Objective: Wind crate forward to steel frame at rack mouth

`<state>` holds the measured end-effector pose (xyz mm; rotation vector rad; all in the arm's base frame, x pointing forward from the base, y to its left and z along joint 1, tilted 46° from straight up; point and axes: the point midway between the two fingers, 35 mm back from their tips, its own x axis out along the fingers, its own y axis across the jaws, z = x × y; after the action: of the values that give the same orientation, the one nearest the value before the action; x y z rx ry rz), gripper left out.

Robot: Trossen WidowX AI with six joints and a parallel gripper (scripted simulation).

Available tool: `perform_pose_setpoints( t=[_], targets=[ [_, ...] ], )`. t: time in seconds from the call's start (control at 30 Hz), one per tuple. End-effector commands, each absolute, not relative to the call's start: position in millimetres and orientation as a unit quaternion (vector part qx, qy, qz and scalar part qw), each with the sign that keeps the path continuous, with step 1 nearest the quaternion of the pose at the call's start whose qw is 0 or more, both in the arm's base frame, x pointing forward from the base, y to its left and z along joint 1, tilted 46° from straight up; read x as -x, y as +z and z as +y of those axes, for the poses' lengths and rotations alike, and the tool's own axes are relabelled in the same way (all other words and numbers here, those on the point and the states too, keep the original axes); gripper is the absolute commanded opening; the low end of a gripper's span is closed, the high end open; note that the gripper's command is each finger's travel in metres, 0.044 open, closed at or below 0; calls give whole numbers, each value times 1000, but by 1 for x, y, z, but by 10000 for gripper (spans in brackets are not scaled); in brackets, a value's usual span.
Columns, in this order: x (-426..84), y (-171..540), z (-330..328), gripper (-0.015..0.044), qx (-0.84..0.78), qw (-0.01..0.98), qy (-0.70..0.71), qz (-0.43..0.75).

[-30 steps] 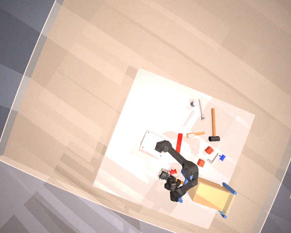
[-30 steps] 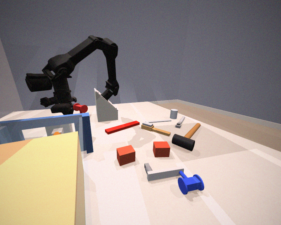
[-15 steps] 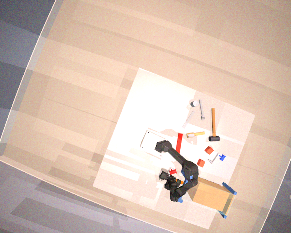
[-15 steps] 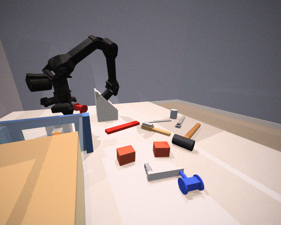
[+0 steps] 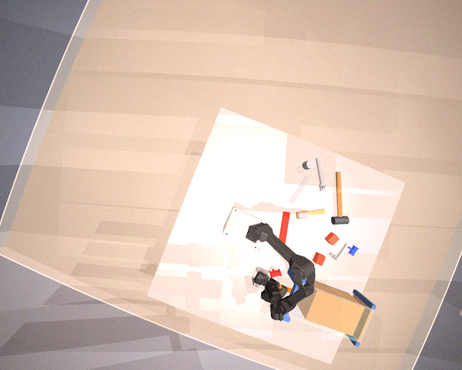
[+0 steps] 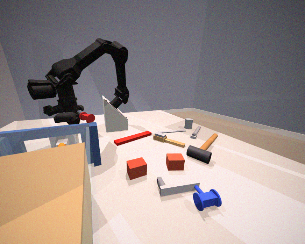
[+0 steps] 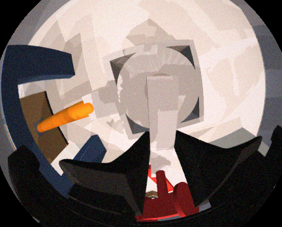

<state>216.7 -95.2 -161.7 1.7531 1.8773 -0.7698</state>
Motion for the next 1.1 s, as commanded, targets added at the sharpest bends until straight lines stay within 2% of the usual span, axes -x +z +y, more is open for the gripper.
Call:
perform_pose_setpoints(
  t=[0.0,0.67,1.07],
  targets=[
    [-216,-165,-92,0,-636,221,-285,683],
    [-210,-165,-93,0,-614,267,-238,703],
    [-211,-165,-92,0,-621,254,-252,698]
  ],
)
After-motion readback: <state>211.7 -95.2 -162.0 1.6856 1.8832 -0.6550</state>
